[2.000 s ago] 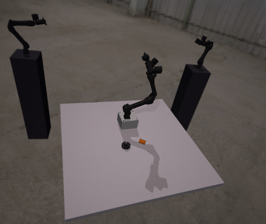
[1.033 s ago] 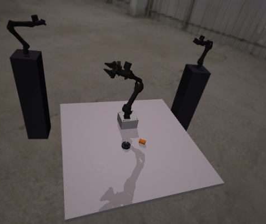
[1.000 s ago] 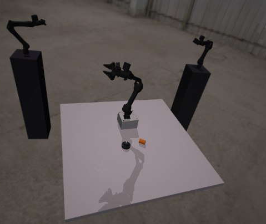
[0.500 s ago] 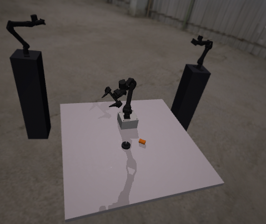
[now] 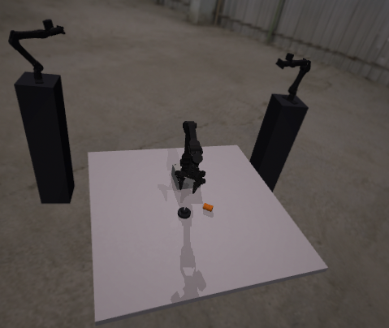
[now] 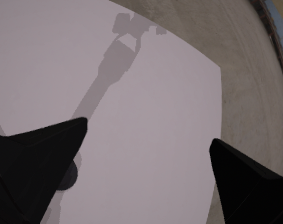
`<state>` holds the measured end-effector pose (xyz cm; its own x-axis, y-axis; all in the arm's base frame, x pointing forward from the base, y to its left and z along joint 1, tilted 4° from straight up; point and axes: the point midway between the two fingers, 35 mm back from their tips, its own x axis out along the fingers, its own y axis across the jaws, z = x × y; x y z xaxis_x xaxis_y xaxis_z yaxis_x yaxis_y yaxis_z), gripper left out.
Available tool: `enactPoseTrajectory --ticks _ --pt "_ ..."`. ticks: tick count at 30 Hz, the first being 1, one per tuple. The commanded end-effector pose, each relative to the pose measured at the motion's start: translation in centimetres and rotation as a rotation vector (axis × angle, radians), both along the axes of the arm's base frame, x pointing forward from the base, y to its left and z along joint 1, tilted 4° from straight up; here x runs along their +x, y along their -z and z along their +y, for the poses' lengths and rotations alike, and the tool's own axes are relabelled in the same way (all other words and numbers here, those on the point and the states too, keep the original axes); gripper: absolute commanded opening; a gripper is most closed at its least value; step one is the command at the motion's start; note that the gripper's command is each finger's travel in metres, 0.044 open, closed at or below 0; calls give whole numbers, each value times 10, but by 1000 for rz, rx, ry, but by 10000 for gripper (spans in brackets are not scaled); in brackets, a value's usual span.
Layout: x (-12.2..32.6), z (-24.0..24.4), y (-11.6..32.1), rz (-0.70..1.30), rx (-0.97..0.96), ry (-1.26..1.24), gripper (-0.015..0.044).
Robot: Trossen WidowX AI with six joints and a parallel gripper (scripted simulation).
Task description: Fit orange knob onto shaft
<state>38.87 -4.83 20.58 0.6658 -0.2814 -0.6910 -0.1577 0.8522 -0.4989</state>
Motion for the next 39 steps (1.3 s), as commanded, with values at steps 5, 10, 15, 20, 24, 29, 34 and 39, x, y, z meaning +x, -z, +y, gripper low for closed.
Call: enactPoseTrajectory --ticks 5,10,15,20,24,29,34,39 --pt "-28 97 111 388 32 -316 440" --pt "-75 149 171 651 20 -516 440" --pt "-116 177 206 837 -2 -642 440" --pt "-116 177 207 837 -2 -642 440" --pt "-114 179 229 837 -2 -642 440" --pt "-114 179 231 837 -2 -642 440" --pt "-114 179 238 837 -2 -642 440" --pt "-113 179 246 837 -2 -642 440"
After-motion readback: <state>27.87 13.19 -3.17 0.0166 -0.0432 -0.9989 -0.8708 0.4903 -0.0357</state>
